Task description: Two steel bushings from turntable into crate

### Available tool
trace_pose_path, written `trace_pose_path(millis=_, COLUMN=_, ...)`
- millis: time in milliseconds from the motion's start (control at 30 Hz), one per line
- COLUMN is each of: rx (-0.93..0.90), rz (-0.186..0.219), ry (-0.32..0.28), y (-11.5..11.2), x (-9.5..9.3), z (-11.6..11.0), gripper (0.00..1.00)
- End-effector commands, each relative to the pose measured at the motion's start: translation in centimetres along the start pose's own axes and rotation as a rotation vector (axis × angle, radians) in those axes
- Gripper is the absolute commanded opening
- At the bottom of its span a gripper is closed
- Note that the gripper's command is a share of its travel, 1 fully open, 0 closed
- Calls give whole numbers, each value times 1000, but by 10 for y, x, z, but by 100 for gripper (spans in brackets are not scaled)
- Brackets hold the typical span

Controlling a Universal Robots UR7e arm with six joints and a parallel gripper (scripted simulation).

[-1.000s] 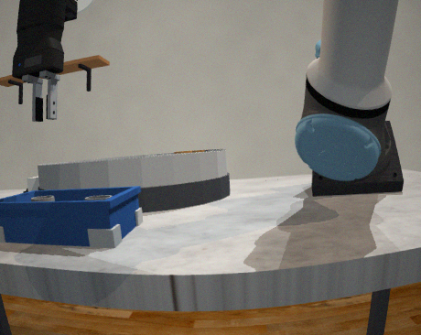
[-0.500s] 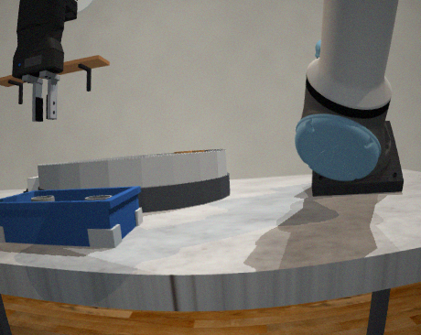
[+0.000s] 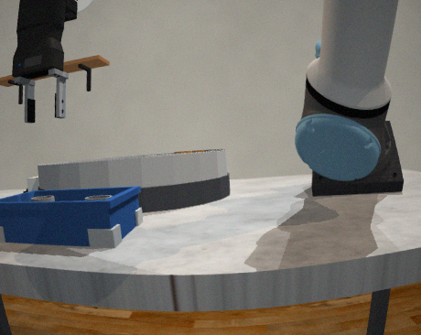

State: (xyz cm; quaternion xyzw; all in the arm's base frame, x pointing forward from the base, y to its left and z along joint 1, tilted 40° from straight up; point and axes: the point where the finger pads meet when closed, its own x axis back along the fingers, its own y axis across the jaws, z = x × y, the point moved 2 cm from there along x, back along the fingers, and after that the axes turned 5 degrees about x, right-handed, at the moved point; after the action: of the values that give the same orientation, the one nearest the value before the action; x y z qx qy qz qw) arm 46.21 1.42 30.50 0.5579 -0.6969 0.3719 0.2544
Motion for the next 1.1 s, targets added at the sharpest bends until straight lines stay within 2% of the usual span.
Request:
trace_pose_path(millis=0, rx=0, rz=1, ry=0, y=0, x=0, z=0, gripper=100)
trace_pose_path(millis=867, rx=0, rz=1, ry=0, y=0, x=0, z=0, gripper=100)
trace_pose_path(millis=1033, rx=-224, rz=0, ry=0, y=6, x=5, z=-3, gripper=100)
trace_pose_path(millis=1067, rx=-224, rz=0, ry=0, y=6, x=5, z=-3, gripper=100)
